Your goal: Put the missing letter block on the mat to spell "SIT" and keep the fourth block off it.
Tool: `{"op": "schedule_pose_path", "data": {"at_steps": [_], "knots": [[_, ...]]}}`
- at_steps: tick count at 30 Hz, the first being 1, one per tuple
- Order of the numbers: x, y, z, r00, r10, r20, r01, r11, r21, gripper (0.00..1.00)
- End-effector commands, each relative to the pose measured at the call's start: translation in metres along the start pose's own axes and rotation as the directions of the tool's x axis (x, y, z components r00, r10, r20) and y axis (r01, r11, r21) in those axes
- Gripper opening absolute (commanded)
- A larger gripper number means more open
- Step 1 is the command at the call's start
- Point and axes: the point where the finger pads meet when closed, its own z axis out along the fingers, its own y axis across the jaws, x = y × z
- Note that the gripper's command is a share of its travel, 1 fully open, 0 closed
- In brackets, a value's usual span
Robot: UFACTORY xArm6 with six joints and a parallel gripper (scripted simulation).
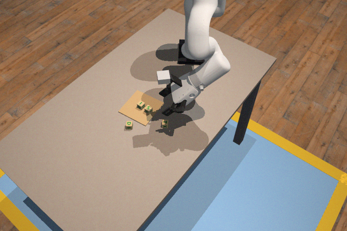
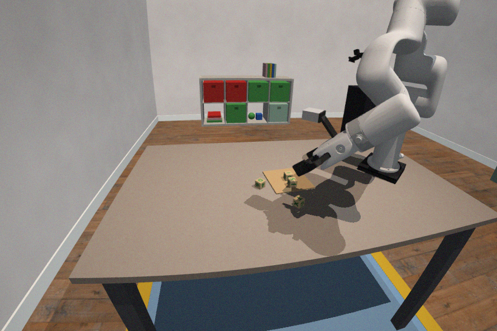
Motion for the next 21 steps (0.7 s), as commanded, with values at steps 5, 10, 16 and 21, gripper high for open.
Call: {"op": "schedule_pose_path", "data": {"at_steps": [5,10,16,21], "knots": [[0.001,-0.001,-0.001,1.0,0.003,0.0,-0.003,1.0,0.002,1.0],[0.005,0.004,0.003,1.0,0.003,0.0,-0.003,1.0,0.002,1.0],[0.042,0.072,0.038,1.0,0.003,0.002,-0.003,1.0,-0.001,1.0],[0.043,0.075,0.039,1.0,0.003,0.003,-0.003,1.0,-0.001,1.0]]}}
